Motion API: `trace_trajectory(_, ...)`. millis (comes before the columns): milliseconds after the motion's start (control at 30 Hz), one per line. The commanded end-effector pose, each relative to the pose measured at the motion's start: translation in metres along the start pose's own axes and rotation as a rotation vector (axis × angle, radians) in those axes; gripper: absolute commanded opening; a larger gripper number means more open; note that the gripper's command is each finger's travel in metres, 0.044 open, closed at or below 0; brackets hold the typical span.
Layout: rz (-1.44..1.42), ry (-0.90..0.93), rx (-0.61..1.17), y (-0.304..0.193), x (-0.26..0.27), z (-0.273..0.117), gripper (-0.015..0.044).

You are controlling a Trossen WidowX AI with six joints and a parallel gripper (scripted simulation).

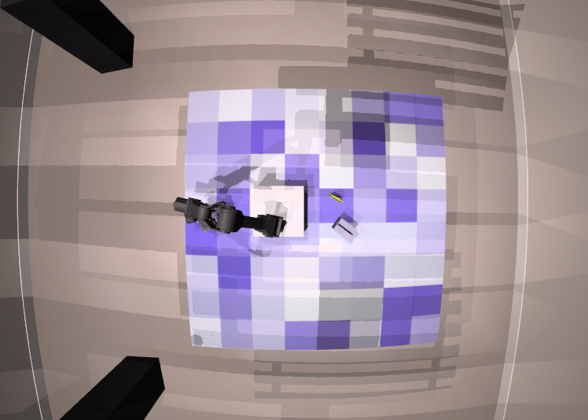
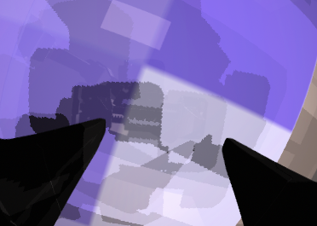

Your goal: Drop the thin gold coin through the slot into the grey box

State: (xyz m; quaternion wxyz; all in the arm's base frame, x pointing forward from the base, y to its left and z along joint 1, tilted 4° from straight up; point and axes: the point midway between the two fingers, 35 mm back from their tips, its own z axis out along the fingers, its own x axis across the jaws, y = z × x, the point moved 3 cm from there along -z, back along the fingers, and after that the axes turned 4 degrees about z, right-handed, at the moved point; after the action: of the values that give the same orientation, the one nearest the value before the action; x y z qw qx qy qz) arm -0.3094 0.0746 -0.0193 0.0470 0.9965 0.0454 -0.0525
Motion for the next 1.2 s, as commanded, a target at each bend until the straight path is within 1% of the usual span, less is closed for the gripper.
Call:
trace_trajectory(0, 0.017, -0.001, 0.001, -0.002, 0.001, -0.001, 0.0374)
trace_trajectory(67, 0.156, -0.006, 0.009, -0.021, 0.008, -0.006, 0.0321)
trace_trajectory(267, 0.788, -0.039, 0.042, -0.100, 0.055, -0.033, 0.0164)
trace_trajectory(367, 1.051, -0.068, 0.070, -0.133, 0.087, -0.046, 0.0161)
trace_trajectory(500, 1.353, -0.105, 0.100, -0.165, 0.128, -0.060, 0.0161)
trace_trajectory(633, 1.680, -0.133, 0.109, -0.186, 0.171, -0.074, 0.0161)
trace_trajectory(733, 1.993, -0.162, 0.113, -0.199, 0.214, -0.087, 0.0161)
trace_trajectory(967, 2.653, -0.238, 0.112, -0.204, 0.307, -0.113, 0.0161)
trace_trajectory(1167, 3.138, -0.325, 0.136, -0.184, 0.386, -0.136, 0.0161)
